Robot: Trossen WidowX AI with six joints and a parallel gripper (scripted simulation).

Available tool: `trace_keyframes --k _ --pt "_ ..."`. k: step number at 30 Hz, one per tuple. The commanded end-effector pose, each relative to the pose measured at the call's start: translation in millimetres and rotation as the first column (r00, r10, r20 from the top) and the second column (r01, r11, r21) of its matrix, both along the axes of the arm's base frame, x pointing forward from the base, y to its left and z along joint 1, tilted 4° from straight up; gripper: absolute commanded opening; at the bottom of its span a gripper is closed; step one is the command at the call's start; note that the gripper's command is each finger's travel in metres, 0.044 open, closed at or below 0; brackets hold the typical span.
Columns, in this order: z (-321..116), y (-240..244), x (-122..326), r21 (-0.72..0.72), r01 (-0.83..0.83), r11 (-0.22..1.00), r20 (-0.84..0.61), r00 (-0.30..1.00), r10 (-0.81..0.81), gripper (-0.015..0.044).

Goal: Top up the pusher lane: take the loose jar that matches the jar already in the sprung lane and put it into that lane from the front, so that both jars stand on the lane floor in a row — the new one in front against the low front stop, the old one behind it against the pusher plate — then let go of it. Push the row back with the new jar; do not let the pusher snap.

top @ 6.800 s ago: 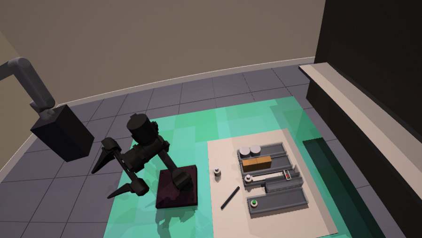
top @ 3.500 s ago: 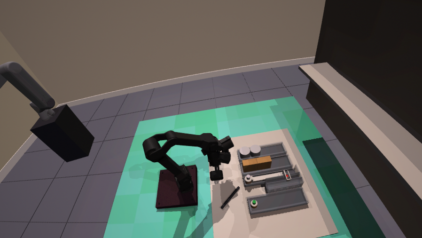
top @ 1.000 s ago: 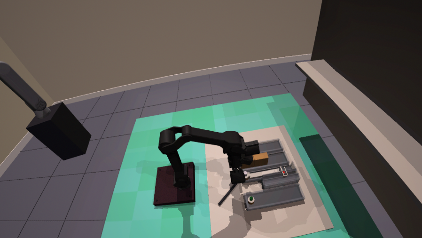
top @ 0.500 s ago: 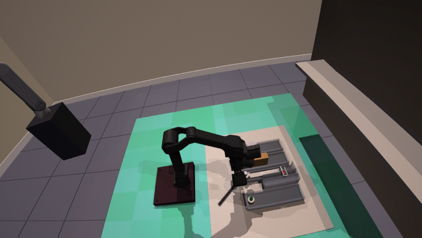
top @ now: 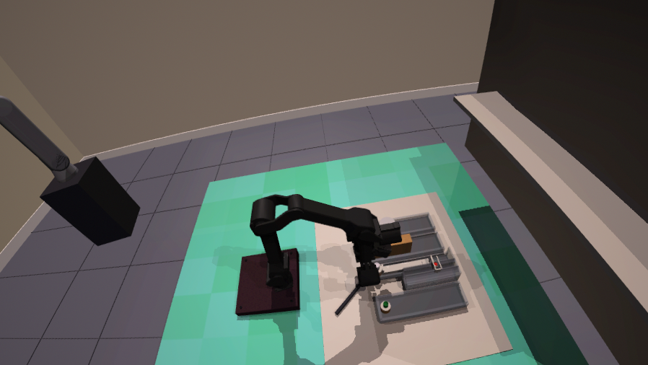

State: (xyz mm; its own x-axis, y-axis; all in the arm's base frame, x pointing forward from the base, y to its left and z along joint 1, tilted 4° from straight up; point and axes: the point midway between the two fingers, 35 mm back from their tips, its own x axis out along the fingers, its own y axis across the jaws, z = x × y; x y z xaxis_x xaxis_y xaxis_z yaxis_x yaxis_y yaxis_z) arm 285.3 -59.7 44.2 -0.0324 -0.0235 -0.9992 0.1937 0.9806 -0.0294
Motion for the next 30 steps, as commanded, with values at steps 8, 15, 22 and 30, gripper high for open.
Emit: trace_keyframes --k 8,15,22,30 --pt "0 -2 5 -0.005 -0.006 1.000 0.002 1.000 0.006 0.0000" --pt "0 -2 8 -0.005 -0.006 1.000 0.002 1.000 0.006 0.0000" --pt "0 -3 10 -0.005 -0.006 1.000 0.002 1.000 0.006 0.0000" --pt "0 -4 13 -0.005 -0.006 1.000 0.002 1.000 0.006 0.0000"
